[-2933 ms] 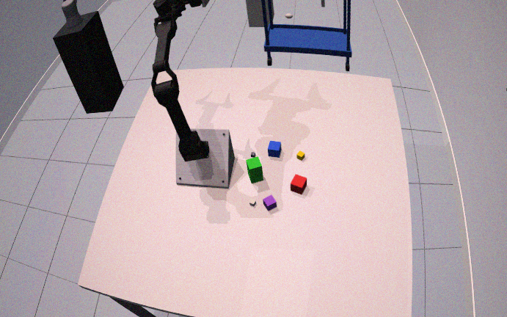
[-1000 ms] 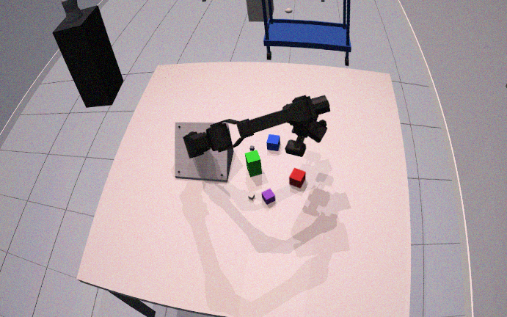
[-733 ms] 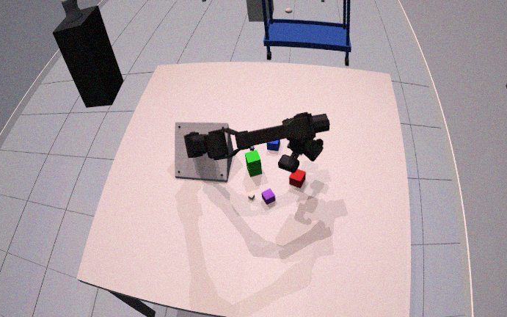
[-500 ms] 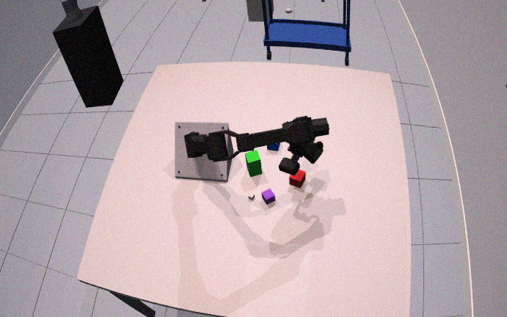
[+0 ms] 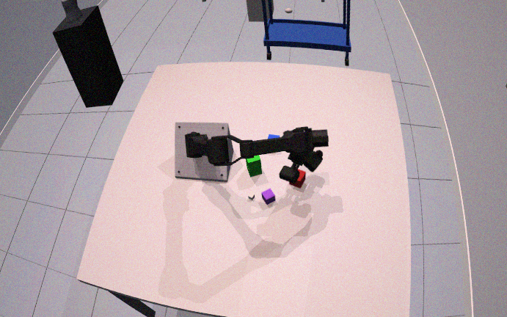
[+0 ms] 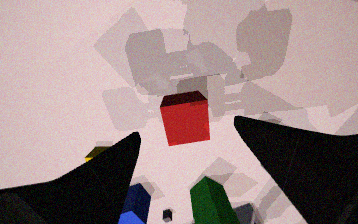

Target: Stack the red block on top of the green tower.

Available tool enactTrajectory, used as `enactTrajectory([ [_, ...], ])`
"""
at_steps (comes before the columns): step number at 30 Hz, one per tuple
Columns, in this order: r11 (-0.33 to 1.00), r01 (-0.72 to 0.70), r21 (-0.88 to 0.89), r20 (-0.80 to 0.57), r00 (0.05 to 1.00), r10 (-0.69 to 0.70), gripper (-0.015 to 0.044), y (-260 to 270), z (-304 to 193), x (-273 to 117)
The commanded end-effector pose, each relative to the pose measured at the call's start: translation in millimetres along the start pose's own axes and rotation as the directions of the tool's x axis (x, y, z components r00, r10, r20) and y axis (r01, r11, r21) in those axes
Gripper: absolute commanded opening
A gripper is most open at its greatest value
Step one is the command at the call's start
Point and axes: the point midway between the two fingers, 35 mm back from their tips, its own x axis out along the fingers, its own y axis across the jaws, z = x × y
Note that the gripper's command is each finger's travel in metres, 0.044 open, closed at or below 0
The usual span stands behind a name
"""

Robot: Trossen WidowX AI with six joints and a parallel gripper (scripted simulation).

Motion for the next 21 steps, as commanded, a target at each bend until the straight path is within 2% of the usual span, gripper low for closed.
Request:
enactTrajectory([
  [1,1.0,0.008,-0.008,-0.007,1.0,-0.008,0.044,0,-2,9],
  [21,1.0,0.009,-0.008,-0.006,1.0,-0.01,0.044,-1,-3,41],
])
